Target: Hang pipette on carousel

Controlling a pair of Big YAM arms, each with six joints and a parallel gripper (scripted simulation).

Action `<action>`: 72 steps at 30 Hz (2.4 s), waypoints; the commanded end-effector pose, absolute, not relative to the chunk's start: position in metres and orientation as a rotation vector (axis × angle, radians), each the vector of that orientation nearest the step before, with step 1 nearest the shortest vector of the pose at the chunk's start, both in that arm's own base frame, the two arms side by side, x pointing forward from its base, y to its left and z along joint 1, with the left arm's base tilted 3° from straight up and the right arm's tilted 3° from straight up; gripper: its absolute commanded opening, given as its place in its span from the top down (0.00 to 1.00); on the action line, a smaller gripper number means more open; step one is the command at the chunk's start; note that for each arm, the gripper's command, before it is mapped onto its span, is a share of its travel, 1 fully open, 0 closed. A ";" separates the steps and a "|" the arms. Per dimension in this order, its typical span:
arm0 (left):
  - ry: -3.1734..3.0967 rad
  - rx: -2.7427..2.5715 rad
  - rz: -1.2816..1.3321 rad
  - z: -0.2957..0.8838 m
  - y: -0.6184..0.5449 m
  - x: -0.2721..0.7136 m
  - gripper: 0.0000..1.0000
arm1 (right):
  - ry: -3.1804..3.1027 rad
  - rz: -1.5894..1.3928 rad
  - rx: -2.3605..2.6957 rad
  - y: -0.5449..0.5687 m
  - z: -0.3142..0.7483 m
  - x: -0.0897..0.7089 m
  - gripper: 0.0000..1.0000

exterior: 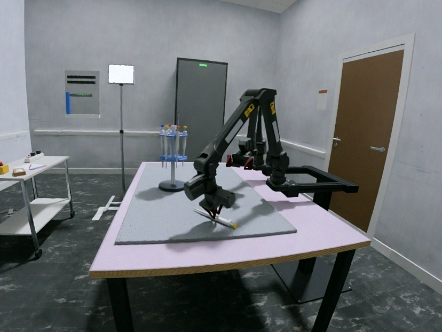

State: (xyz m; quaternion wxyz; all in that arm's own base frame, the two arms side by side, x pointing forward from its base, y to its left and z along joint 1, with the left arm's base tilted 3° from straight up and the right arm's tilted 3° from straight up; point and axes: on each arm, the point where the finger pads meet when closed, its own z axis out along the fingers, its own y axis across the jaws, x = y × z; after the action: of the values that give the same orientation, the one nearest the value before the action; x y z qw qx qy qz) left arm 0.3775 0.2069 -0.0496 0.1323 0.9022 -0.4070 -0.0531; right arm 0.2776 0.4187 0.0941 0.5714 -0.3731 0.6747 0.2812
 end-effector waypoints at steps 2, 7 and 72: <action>-1.182 2.626 -0.158 -0.062 0.204 0.388 0.68 | 1.545 0.677 -0.886 0.427 0.110 0.272 0.00; -1.168 2.614 -0.173 -0.074 0.199 0.375 0.68 | 1.545 0.677 -0.886 0.427 0.110 0.272 0.00; -2.858 0.990 -0.271 0.003 -0.055 0.385 0.85 | 1.545 0.677 -0.886 0.427 0.110 0.272 0.00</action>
State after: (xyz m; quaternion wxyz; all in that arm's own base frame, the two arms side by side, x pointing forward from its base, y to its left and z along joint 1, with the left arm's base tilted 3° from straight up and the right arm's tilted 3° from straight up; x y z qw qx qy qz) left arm 0.3809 -0.0149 -0.0177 0.0853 0.4514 -0.8822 -0.1033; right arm 0.2776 0.4187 0.0942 0.5714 -0.3731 0.6747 0.2812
